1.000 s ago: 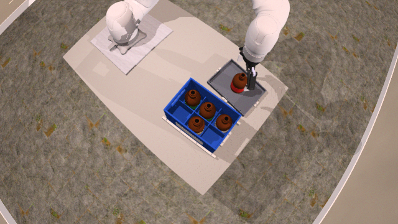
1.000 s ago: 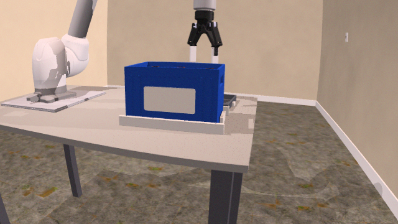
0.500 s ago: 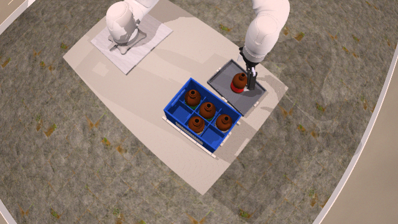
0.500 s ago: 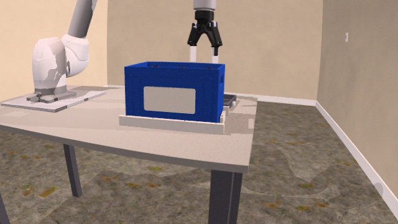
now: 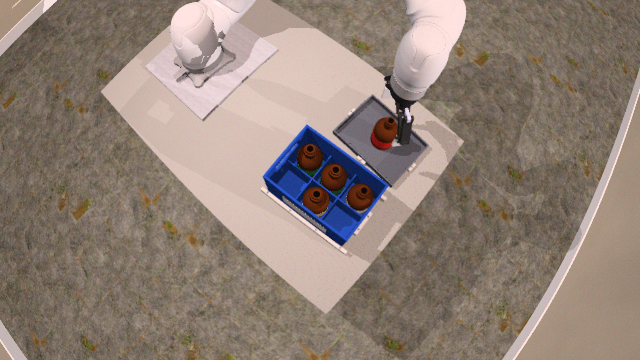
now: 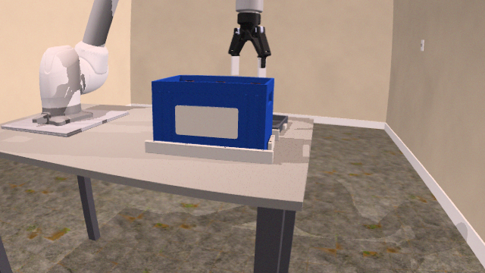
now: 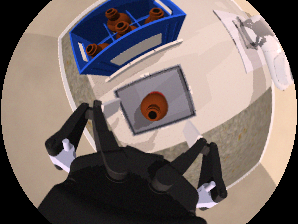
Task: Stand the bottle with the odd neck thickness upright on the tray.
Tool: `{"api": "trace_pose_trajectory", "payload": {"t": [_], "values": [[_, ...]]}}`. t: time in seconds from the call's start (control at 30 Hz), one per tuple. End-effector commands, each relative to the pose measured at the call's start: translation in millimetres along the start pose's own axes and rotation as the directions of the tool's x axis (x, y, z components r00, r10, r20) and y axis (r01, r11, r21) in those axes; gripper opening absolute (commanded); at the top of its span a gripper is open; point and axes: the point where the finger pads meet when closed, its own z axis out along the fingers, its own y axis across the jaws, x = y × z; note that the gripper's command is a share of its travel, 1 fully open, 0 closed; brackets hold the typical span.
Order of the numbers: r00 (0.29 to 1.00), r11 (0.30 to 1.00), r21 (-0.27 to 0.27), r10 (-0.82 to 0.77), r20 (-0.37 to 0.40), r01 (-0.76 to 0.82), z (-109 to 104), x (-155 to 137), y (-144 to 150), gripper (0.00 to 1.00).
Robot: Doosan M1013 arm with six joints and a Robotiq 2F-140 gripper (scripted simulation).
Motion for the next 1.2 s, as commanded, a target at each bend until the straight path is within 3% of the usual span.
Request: {"api": "trace_pose_trajectory", "payload": {"t": [0.0, 0.43, 1.17], "values": [[1.0, 1.0, 0.0, 0.0, 0.0, 0.0, -1, 0, 0, 1.0], [1.0, 1.0, 0.0, 0.0, 0.0, 0.0, -12, 0, 0, 1.0], [1.0, 1.0, 0.0, 0.0, 0.0, 0.0, -62, 0, 0, 1.0]]}}
